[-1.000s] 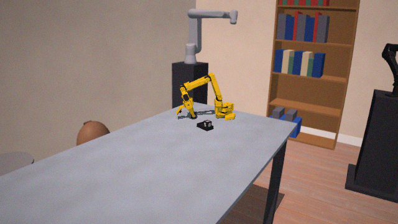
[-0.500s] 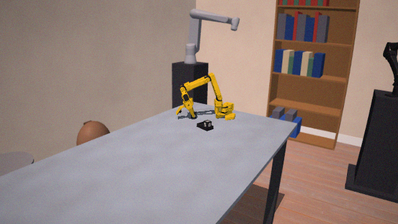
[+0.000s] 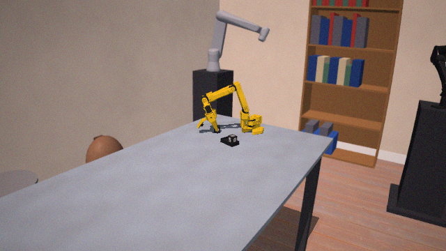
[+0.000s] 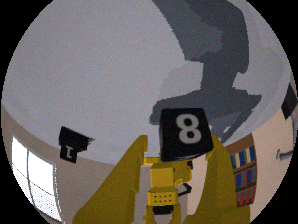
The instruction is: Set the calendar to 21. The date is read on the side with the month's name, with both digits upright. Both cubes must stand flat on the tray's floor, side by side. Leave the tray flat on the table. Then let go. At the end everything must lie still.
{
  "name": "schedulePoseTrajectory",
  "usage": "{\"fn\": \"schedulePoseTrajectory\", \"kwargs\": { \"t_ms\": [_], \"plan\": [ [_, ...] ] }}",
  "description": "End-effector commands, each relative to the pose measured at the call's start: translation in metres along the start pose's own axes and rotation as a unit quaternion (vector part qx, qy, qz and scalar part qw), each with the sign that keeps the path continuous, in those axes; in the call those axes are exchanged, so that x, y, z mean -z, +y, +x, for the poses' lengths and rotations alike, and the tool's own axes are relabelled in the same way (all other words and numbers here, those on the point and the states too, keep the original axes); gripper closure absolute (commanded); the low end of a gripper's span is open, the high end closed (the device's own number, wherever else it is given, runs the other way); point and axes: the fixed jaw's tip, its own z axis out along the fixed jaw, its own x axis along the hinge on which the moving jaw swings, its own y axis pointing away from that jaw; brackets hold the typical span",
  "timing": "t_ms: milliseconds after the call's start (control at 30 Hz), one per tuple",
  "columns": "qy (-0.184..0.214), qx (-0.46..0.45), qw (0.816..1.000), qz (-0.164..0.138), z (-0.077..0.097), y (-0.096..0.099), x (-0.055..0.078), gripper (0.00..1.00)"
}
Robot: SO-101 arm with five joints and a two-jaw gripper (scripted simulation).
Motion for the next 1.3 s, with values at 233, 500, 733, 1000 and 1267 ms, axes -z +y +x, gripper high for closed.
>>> {"fn": "schedulePoseTrajectory", "kwargs": {
  "t_ms": [233, 500, 733, 1000, 1267],
  "plan": [
    [-0.02, 0.002, 1.0, -0.008, -0.0054, -0.0046, 0.0056, 0.8],
    [-0.019, 0.002, 1.0, -0.01, -0.0054, -0.0065, 0.0055, 0.83],
    [-0.019, 0.002, 1.0, -0.01, -0.0054, -0.007, 0.0055, 0.84],
    [-0.019, 0.002, 1.0, -0.01, -0.0054, -0.007, 0.0055, 0.87],
    [-0.019, 0.002, 1.0, -0.01, -0.0054, -0.007, 0.0055, 1.0]
  ]
}}
